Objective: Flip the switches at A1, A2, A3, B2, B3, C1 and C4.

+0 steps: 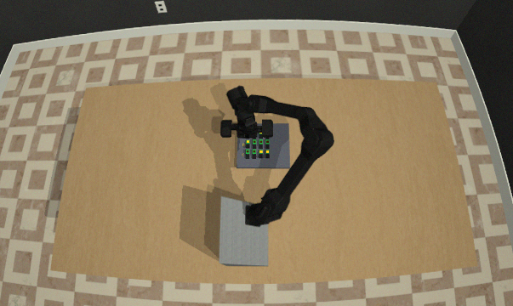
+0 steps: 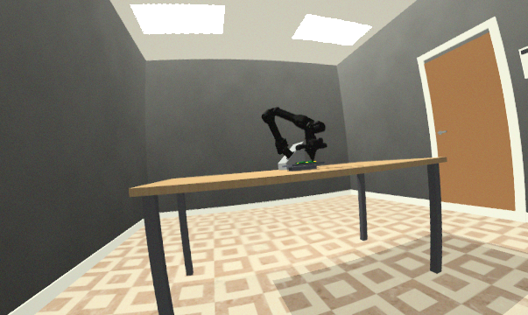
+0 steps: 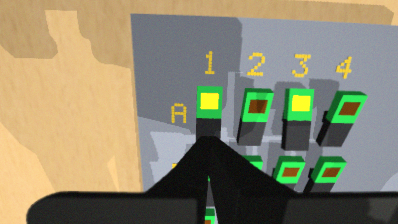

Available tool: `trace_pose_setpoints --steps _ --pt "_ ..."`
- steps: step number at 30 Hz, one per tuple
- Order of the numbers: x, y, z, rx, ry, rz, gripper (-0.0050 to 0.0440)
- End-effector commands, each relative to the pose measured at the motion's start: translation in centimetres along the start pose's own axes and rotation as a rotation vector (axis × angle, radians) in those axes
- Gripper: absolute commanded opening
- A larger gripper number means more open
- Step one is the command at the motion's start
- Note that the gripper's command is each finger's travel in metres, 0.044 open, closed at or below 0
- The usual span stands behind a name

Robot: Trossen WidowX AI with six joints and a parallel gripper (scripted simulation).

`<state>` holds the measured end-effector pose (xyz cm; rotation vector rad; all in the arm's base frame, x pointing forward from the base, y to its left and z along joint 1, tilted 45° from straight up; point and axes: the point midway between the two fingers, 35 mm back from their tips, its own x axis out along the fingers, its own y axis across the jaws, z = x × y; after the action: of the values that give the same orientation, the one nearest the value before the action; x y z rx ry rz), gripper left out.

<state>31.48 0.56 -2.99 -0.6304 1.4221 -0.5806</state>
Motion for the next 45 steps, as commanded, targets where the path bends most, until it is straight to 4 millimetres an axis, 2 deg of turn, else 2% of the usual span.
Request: trace_pose_setpoints --steps 1,21,24,26,29,32,41,45 --pt "0.5 0.0 -0.1 0.001 0.007 -0.002 -0.0050" --pt "0.8 0.0 0.0 0.001 0.007 -0.001 -0.0050" --pt "0.2 0.0 0.4 0.013 -0.005 0.005 -0.0050" --pt "-1.4 -0.1 0.9 0.026 -0.016 0.016 -0.0050" --pt "-4.8 0.1 1.3 0.042 -0.015 0.028 -0.0050" --pt "-6.4 -0.1 1.1 0.035 0.002 0.022 -0.0050" --pt "-6.6 -0.4 0.9 0.028 0.021 0.009 -0.0050" --pt "-6.3 -2.3 3.0 0.012 0.025 0.001 -0.0050"
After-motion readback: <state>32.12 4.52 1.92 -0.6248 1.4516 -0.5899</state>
